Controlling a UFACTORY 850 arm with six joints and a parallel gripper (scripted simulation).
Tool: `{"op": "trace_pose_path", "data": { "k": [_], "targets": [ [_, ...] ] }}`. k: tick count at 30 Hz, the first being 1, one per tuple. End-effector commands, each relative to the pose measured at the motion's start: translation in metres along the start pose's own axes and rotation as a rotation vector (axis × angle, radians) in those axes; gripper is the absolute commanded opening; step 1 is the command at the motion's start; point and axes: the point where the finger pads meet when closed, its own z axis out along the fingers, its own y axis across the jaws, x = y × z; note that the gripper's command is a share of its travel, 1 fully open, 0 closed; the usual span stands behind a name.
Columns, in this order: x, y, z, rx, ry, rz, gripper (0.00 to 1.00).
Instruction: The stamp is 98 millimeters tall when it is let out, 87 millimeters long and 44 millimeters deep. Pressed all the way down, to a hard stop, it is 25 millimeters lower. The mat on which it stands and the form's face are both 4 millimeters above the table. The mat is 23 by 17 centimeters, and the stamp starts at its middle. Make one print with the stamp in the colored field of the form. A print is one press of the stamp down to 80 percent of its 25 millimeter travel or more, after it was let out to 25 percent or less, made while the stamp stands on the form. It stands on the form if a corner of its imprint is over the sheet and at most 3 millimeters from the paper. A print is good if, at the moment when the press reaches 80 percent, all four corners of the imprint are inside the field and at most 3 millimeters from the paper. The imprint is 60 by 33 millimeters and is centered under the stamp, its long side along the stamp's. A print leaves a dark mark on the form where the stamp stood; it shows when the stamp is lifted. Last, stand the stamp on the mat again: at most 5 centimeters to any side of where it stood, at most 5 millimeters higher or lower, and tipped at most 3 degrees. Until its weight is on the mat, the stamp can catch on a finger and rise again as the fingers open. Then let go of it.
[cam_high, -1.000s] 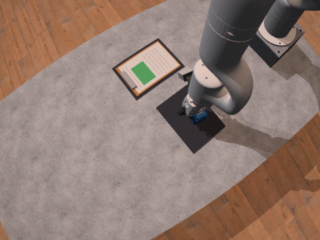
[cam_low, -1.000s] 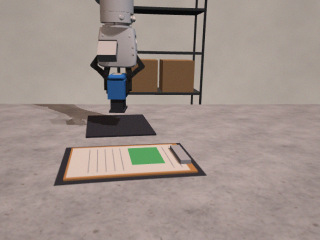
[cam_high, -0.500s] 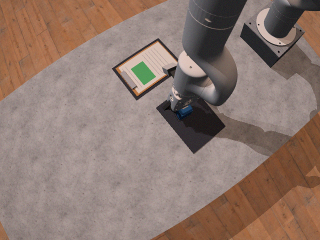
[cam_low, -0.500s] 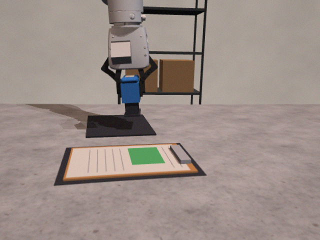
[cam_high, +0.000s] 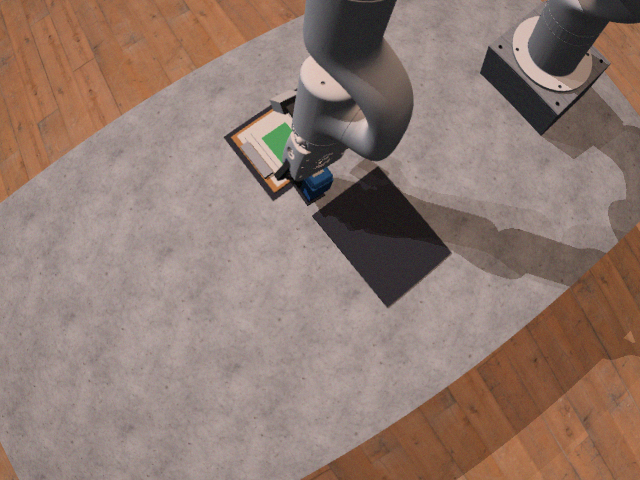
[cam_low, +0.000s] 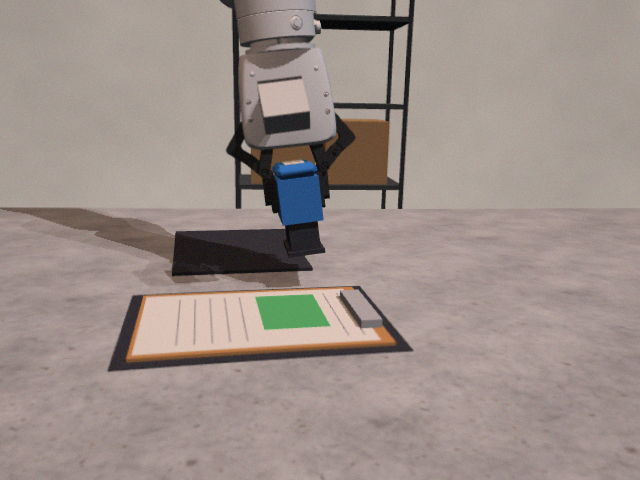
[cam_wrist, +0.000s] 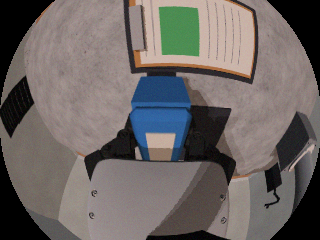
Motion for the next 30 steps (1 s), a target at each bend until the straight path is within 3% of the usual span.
{"op": "trace_pose_path", "data": {
  "k": [1, 10, 30],
  "targets": [
    [0.041, 0.001, 0.001, -0.059, -0.076, -0.027, 0.27],
    [0.099, 0.013, 0.0, -0.108, -0.05, -0.06, 0.27],
    [0.107, 0.015, 0.0, -0.116, -0.044, -0.064, 0.27]
  ]
}}
